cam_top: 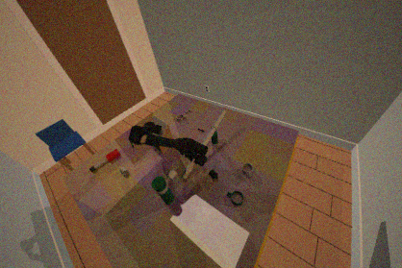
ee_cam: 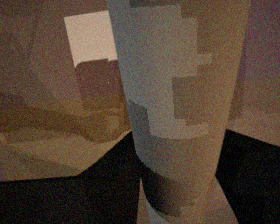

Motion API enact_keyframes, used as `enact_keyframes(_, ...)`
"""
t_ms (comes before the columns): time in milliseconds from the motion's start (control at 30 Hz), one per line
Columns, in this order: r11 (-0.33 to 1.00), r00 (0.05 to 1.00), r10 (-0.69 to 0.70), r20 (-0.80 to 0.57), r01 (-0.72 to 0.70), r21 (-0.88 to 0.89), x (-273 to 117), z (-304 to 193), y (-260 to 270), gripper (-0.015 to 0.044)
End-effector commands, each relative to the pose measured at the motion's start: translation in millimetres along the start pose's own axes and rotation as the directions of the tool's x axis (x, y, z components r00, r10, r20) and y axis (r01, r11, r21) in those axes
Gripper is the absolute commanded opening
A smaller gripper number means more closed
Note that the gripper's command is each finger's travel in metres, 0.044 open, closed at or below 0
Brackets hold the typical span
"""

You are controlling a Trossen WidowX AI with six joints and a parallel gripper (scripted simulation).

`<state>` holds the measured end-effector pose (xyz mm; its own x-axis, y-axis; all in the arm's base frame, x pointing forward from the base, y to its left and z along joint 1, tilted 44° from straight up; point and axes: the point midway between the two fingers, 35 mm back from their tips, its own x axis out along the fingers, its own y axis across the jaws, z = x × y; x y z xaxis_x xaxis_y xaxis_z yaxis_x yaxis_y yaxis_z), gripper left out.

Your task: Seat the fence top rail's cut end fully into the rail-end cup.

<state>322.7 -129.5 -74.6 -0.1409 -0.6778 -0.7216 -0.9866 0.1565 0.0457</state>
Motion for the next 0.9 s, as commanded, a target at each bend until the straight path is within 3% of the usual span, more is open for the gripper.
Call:
enact_keyframes(0,1.0,1.0,0.0,-0.016,-0.001,-0.01,-7,1,-1,0.0)
enact_keyframes(700,1.0,0.946,-0.001,-0.325,-0.001,-0.005,-87,-13,-2,0.0)
enact_keyframes(867,1.0,0.938,-0.01,-0.347,0.008,-0.008,-94,-14,-3,0.0)
